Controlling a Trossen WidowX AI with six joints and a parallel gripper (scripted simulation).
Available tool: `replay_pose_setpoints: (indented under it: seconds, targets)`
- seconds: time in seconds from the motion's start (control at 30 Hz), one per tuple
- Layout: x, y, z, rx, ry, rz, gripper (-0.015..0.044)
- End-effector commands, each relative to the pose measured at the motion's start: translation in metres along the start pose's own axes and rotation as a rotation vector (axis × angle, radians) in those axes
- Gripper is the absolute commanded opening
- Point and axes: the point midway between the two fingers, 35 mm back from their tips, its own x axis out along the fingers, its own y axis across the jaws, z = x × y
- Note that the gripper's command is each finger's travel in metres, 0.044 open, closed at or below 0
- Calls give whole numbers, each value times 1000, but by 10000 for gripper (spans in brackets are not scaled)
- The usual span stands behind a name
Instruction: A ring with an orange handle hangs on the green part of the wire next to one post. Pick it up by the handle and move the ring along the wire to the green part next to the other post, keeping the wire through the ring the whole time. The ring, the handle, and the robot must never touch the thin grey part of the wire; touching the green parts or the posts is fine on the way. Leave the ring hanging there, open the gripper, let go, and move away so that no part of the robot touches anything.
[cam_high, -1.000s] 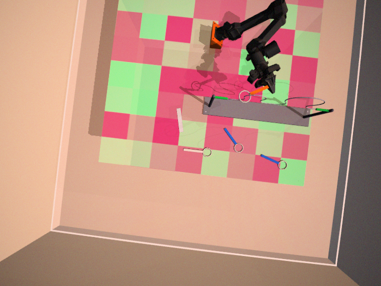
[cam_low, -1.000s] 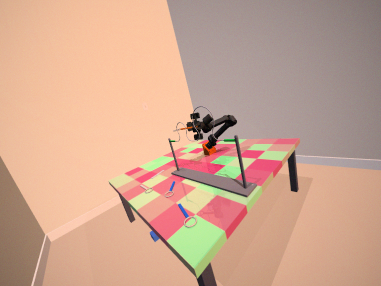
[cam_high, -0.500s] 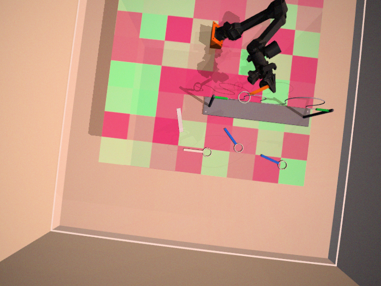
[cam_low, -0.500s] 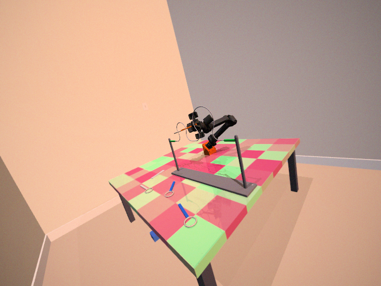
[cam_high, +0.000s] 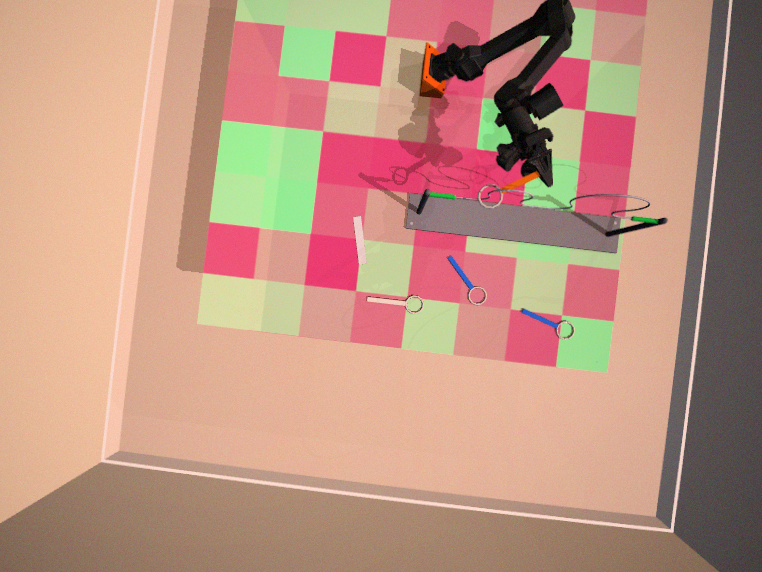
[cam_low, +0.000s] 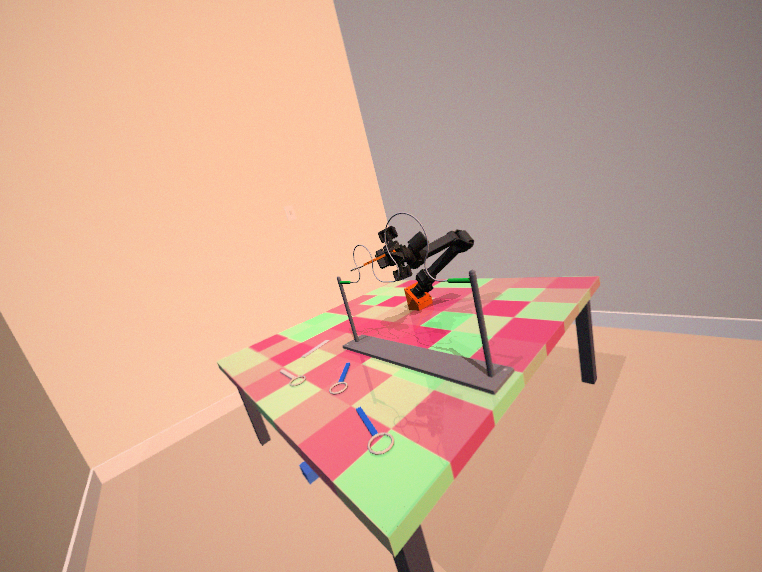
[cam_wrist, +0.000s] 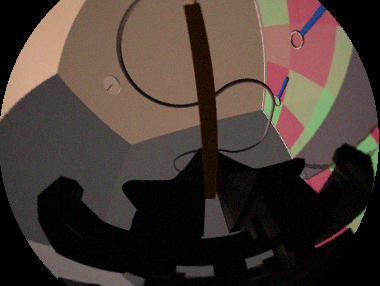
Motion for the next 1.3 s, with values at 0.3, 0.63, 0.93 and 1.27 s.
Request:
replay_pose_setpoints:
  seconds: [0.3, 0.63, 0.93, 1.27]
  targets:
    - [-6, -32, 3, -159, 18, -81, -150]
    - [-16, -66, 12, -358, 44, -193, -150]
    - [-26, -94, 26, -544, 61, -294, -150]
    - [-33, -124, 50, -776, 18, -380, -150]
